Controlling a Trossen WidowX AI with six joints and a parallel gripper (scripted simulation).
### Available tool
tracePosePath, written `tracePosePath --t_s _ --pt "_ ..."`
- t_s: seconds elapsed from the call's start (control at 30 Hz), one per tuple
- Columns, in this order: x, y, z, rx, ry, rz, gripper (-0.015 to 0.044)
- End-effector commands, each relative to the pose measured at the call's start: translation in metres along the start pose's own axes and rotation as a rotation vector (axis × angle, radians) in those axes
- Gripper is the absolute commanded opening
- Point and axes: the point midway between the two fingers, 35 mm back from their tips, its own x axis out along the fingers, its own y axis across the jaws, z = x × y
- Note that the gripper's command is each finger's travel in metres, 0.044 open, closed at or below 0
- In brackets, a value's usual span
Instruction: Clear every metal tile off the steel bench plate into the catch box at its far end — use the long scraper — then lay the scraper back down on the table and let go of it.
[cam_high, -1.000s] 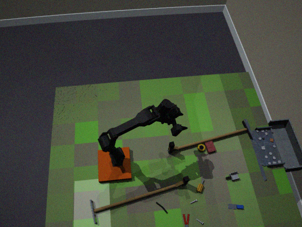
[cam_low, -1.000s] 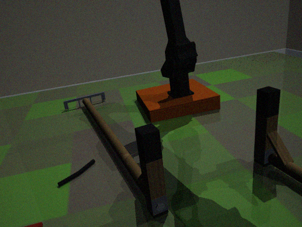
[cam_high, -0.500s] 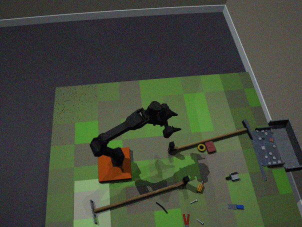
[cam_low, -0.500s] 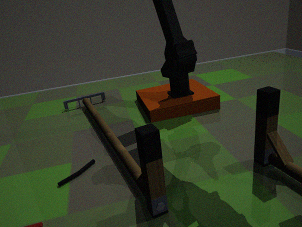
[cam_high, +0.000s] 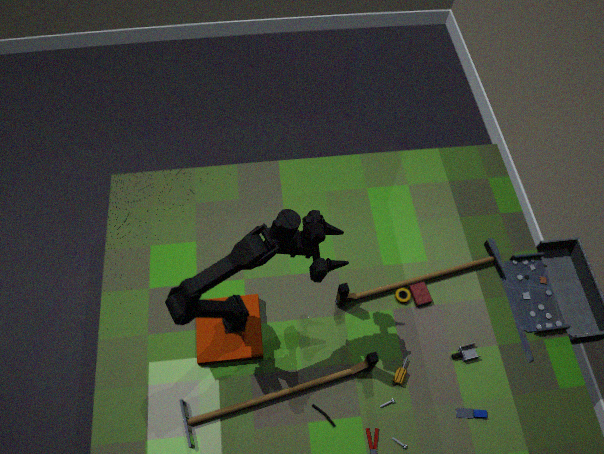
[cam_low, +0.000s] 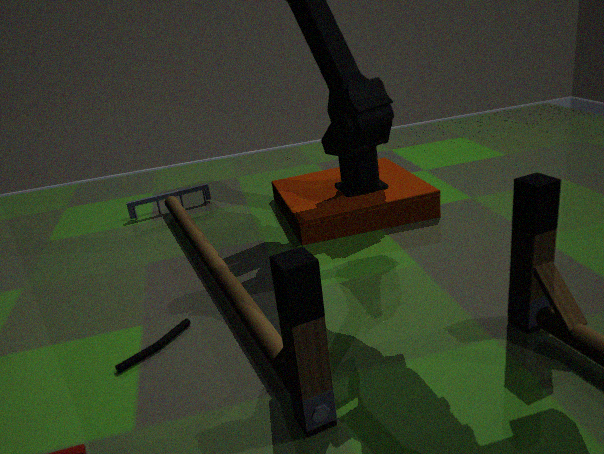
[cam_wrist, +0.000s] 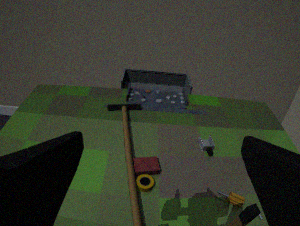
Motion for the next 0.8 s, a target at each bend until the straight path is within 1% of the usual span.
tracePosePath --t_s 0.0,0.37,0.77 --pt "-0.01 -0.004 -0.001 0.021 -0.028 -0.006 0.044" --pt "-0.036 -0.016 -0.006 0.07 -0.105 -0.021 0.044" --pt "-0.037 -0.017 -0.007 0.073 -0.11 -0.021 0.044"
